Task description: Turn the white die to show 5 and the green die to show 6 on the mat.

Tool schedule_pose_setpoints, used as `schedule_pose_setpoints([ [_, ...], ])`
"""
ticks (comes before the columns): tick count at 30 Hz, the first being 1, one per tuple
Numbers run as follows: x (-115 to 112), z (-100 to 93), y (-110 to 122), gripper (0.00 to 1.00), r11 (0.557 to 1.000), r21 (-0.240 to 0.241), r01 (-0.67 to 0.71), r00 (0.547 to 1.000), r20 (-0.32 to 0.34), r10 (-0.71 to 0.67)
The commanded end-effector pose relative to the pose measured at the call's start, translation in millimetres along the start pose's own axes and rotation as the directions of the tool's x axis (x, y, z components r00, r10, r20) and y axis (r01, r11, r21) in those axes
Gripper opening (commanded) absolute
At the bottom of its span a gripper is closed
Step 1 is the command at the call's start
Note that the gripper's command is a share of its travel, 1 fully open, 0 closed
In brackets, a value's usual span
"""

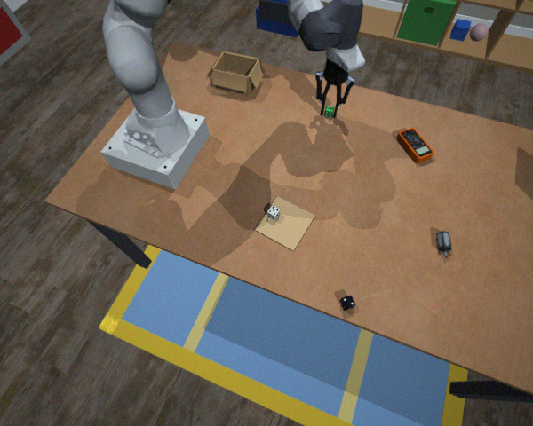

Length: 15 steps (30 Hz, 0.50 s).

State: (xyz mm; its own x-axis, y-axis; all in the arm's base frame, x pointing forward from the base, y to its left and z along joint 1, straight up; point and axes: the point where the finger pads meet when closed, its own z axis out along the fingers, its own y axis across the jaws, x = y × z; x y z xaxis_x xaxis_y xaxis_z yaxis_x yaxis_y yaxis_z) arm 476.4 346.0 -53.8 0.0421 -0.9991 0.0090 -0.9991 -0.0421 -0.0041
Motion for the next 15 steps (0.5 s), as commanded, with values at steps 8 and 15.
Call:
schedule_pose_setpoints([
  [8, -1.3, -0.2, -1.3, 0.24, 1.0, 0.002, 0.002, 1.0, 0.003, -0.002],
  [15, -1.3, -0.2, -1.3, 0.24, 1.0, 0.002, 0.002, 1.0, 0.003, -0.002],
])
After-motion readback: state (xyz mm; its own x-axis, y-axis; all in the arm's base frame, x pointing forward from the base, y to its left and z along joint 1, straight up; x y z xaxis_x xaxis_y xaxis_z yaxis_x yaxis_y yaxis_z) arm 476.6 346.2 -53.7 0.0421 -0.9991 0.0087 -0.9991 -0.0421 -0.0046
